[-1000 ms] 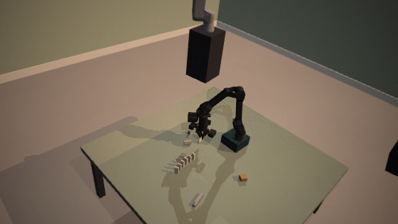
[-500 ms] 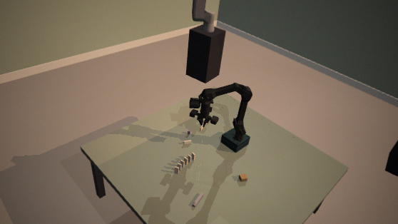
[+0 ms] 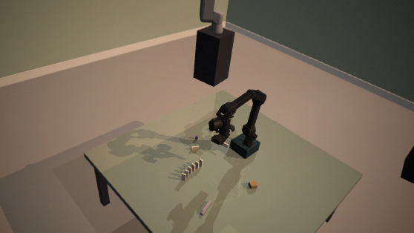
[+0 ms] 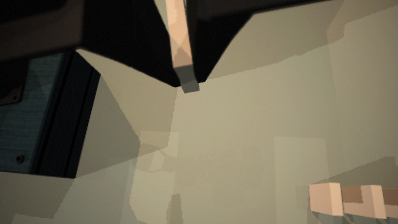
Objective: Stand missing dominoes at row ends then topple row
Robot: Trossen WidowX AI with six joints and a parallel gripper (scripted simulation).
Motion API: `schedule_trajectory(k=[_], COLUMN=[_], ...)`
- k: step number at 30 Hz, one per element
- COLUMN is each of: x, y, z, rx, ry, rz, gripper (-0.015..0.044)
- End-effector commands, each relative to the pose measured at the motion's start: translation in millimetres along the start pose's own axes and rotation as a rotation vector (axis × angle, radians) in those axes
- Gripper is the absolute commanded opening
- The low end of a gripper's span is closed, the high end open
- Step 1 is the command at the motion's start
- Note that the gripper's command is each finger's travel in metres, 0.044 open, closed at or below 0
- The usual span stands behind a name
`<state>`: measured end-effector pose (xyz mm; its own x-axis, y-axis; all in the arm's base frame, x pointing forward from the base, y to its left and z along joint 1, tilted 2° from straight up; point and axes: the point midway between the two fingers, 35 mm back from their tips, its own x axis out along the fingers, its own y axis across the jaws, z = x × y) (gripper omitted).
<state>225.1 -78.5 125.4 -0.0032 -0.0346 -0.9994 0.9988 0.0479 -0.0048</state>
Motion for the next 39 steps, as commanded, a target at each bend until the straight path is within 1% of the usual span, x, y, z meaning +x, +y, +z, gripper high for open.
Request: schedule_trajectory(k=[1, 3, 13, 16, 28, 39], x=[-0.9, -0.7, -0.7, 4.0, 34.2, 49.3], y=[-2.6, -3.4, -3.4, -6.0, -25.6, -38.3], z=[-69.6, -74.5, -74.5, -74.9, -73.8, -68.9], rx=[-0.772, -0.831, -0.831, -0.814, -0.696, -0.618], ry=[0.005, 0.005, 0.005, -0.016, -0.245, -0.526], rz=[0.004, 0.005, 0.005, -0.027, -0.225, -0.293], gripper=[0.0021, 0.0021, 0.0021, 0.0021, 0.0021, 0.0021])
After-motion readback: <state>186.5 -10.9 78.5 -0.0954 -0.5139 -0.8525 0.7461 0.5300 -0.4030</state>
